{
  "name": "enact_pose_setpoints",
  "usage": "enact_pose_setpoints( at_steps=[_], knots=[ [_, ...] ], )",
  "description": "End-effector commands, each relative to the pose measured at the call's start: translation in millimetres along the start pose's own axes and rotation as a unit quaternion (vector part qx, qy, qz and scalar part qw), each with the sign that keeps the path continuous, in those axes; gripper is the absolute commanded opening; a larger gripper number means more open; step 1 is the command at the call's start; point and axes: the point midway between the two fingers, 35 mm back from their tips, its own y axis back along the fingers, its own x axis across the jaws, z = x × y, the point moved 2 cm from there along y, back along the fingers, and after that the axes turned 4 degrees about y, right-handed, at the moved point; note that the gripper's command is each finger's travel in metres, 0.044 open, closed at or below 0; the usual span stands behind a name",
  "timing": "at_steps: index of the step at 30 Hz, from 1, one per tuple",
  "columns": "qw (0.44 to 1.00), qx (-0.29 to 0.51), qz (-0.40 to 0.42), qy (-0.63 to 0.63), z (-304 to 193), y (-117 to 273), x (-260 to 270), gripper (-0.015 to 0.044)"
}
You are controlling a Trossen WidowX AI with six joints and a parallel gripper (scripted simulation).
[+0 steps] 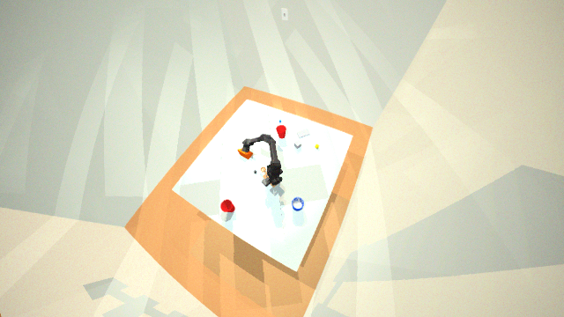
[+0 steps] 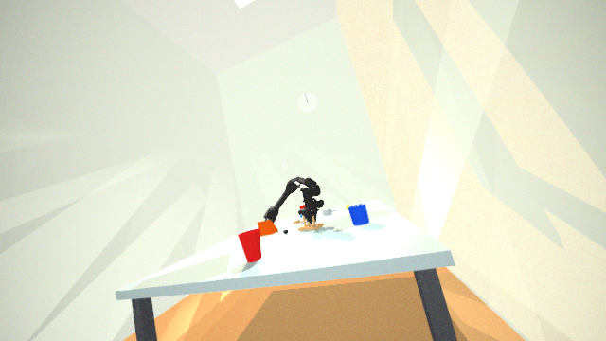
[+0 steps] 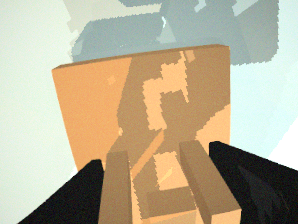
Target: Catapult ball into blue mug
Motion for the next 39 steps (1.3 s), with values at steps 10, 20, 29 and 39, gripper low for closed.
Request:
enact_pose_setpoints(
  at_steps=[10, 20, 29, 39],
  knots=[
    [1.0, 0.0, 0.0, 0.0, -0.2, -3.3, 0.1, 0.0053],
    [1.0, 0.0, 0.0, 0.0, -0.2, -3.3, 0.1, 0.0315],
    [1.0, -0.016, -0.014, 0.019, -1.5, 88.6, 0.3, 0.044],
    [1.0, -0.011, -0.004, 0.001, -5.3, 88.6, -0.8, 0.044]
  ],
)
